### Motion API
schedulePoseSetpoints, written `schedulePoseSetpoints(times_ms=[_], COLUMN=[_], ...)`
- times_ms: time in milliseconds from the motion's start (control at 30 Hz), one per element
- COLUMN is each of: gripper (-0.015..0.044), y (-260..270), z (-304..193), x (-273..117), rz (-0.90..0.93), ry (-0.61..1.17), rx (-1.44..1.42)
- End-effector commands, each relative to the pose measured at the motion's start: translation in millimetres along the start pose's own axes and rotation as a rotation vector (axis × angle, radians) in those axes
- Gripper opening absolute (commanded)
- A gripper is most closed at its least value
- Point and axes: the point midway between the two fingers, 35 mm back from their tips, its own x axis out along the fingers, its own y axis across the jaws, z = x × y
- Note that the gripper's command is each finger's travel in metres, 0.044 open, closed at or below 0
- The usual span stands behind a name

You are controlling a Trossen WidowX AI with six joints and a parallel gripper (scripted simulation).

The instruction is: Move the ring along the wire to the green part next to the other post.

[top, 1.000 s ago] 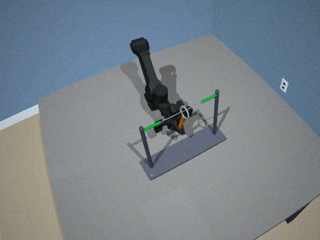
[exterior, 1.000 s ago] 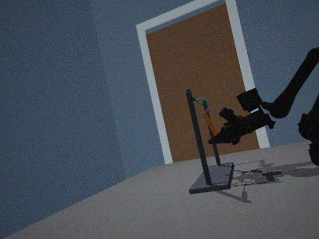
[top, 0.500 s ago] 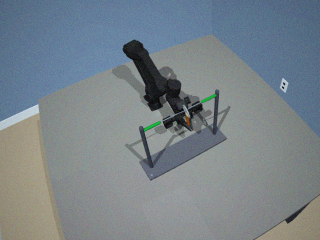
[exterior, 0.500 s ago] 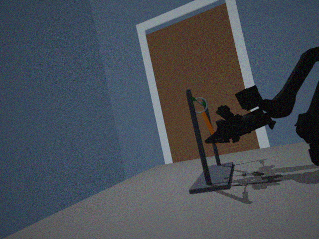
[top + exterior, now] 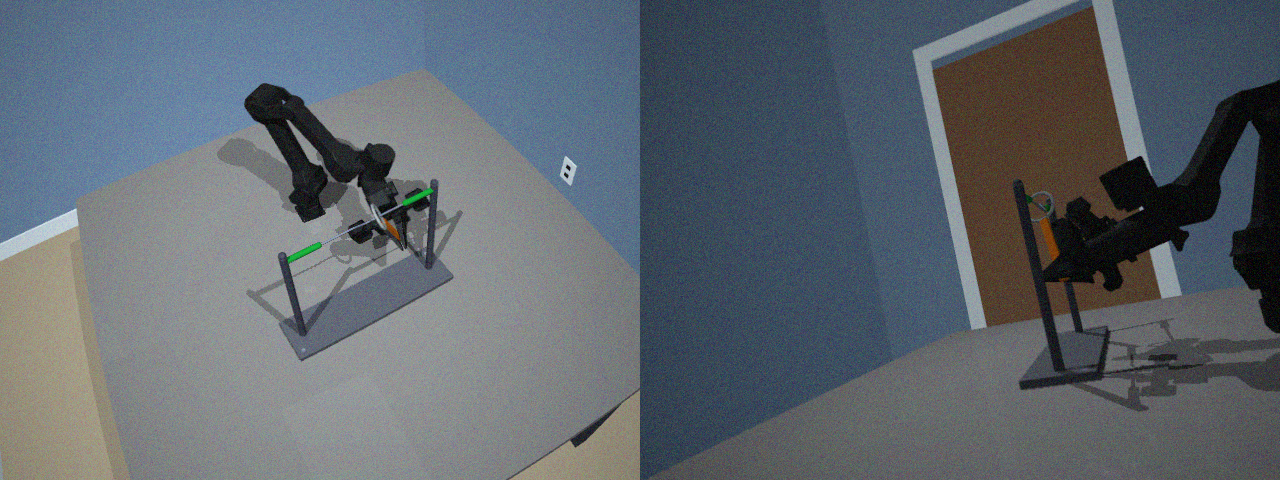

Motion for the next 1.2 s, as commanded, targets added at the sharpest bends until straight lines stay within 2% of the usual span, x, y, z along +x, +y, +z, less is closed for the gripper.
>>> schedulePoseSetpoints(times_ms=[0,1167], gripper=[-0.015,-0.015], y=[7.4,-14.7], z=[-0.5,4.7], x=[0.3,2.9], rz=[-0.018,0.164], ry=[-0.005,-0.011], rx=[0.03,-0.418])
